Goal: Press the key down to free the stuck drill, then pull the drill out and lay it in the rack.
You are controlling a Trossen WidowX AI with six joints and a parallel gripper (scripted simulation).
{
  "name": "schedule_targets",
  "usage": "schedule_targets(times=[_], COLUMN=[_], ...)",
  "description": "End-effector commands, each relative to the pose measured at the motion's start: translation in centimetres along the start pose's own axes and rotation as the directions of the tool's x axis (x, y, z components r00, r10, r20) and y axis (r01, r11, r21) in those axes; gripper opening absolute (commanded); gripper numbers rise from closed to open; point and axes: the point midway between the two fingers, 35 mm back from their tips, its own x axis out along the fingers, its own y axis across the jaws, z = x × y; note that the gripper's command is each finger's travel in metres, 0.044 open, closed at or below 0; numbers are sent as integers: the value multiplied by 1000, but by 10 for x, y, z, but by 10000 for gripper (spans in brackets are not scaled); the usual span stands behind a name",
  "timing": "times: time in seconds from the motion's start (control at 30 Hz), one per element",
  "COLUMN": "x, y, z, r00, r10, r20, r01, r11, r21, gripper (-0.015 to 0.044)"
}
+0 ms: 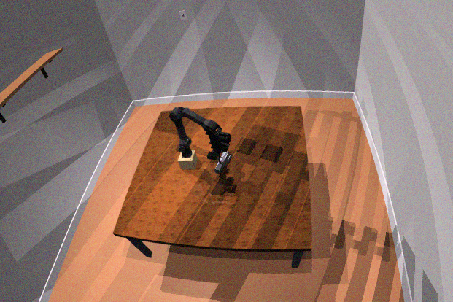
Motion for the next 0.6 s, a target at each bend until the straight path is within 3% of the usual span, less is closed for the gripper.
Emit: schedule_targets(times=[0.0, 0.57], x=[6, 16], y=[-2, -2], z=[-1, 0], r00=[1000, 1000], r10=[-5, -6], r20=[-8, -8], r01=[5, 6], r11=[1000, 1000], r21=[-7, -8], gripper=[0, 0])
